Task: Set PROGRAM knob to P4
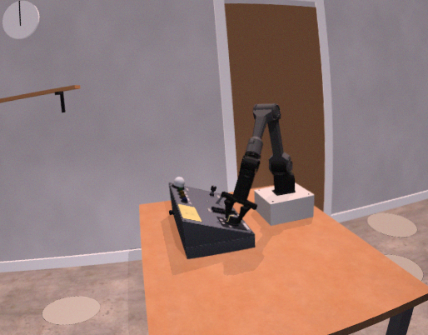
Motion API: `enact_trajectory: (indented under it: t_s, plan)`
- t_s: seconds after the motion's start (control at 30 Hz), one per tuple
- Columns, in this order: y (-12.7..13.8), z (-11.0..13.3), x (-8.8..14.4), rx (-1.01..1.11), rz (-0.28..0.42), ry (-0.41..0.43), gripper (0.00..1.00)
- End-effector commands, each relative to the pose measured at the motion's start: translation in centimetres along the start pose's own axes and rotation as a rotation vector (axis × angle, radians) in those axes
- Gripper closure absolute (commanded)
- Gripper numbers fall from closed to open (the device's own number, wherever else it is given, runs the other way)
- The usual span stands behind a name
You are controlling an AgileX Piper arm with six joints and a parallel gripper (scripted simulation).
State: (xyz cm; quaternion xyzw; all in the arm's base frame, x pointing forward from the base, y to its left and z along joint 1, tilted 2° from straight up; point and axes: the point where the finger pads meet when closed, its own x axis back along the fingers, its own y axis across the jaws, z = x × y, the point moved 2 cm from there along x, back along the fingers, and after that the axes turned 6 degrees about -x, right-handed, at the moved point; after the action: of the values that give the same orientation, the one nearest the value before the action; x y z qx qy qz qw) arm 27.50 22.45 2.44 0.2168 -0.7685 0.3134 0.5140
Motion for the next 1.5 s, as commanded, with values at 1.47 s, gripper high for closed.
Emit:
enact_trajectory:
  t_s: [1.47]
  plan:
    - [-0.01,-0.02,0.01,-0.791,0.000,-0.001,1.00]
